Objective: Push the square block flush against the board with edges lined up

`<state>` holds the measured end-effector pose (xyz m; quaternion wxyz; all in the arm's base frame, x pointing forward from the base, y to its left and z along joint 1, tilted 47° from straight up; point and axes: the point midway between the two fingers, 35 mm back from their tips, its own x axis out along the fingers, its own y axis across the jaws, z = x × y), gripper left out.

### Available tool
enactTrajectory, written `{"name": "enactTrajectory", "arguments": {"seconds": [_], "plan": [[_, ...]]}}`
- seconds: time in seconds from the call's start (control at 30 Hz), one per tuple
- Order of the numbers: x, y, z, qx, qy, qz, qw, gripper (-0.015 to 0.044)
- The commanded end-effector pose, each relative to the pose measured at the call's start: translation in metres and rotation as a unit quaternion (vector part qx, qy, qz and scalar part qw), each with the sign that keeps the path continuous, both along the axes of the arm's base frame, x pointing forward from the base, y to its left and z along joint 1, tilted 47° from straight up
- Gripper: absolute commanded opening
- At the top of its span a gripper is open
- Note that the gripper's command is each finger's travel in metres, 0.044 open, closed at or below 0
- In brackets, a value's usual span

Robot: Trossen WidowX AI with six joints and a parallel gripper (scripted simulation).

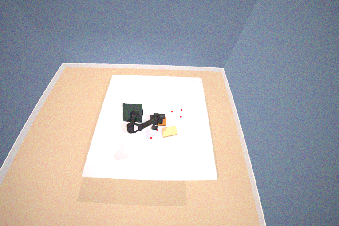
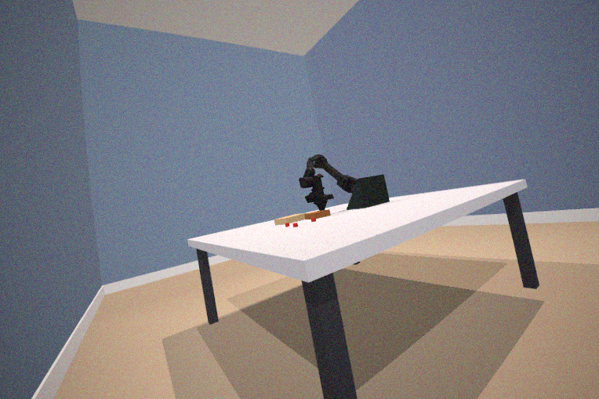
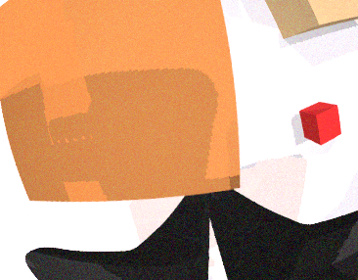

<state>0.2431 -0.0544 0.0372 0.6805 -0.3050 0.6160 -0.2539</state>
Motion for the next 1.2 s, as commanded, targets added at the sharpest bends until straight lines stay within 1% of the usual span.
{"name": "enactTrajectory", "arguments": {"seconds": [0.0,1.17], "plan": [[0.005,0.000,-0.001,-0.003,0.006,0.001,1.000,0.0000],[0.044,0.006,0.000,-0.002,0.005,0.001,1.000,0.0000]]}}
